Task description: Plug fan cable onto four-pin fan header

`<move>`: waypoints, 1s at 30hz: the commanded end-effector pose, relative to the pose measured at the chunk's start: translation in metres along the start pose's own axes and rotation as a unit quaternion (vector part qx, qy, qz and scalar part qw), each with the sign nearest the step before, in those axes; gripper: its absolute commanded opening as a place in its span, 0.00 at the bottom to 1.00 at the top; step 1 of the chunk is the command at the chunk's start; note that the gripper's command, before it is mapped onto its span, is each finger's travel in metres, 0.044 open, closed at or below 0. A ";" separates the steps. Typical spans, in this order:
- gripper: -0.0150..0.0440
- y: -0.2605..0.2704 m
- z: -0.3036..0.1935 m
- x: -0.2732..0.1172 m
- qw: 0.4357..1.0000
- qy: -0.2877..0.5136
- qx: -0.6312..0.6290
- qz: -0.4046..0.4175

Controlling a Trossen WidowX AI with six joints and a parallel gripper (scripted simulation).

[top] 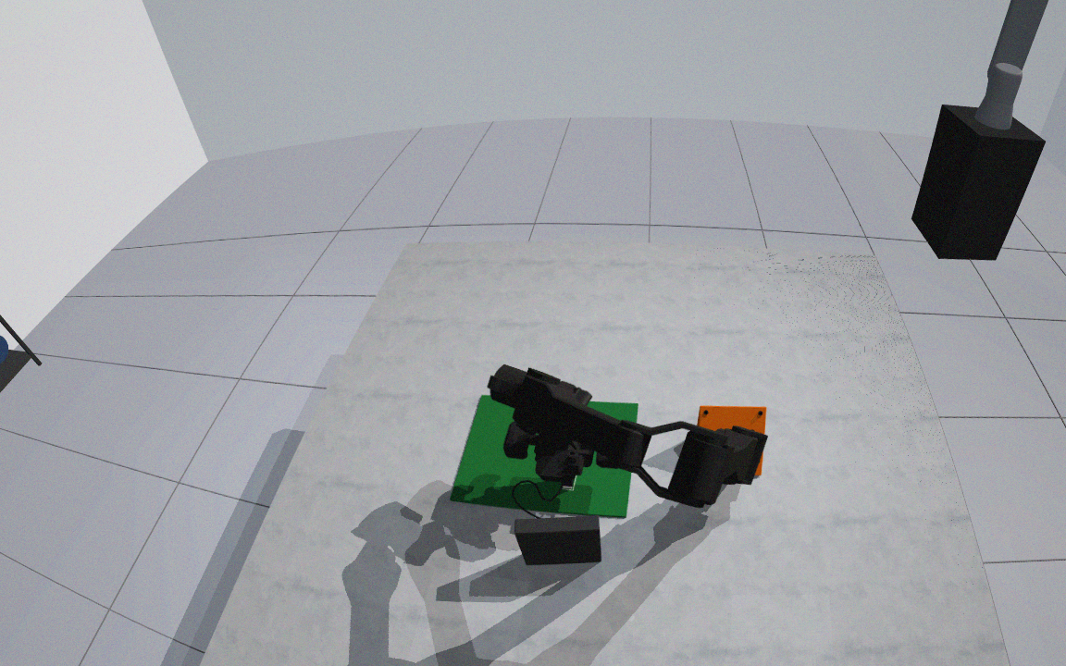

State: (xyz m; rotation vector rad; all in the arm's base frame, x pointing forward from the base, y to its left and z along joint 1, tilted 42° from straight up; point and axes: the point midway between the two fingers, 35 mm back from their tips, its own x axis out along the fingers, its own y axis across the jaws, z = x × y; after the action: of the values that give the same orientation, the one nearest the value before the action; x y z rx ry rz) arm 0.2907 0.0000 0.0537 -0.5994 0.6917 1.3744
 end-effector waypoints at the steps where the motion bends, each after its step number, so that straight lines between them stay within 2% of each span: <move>1: 0.25 0.000 0.000 0.004 1.000 -0.002 0.002 0.000; 2: 0.25 0.000 0.000 0.005 1.000 -0.002 0.002 0.000; 12: 0.69 0.000 0.000 0.001 1.000 0.000 0.000 0.000; 15: 0.69 0.000 0.000 -0.001 1.000 0.000 0.000 0.000; 20: 0.69 0.000 -0.001 -0.051 1.000 0.000 0.002 0.000; 30: 0.69 0.000 -0.003 -0.054 1.000 0.000 0.003 0.000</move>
State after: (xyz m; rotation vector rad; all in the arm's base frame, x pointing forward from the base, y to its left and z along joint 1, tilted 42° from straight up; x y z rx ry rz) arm 0.2857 -0.0330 0.0902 -0.5840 0.6967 1.3763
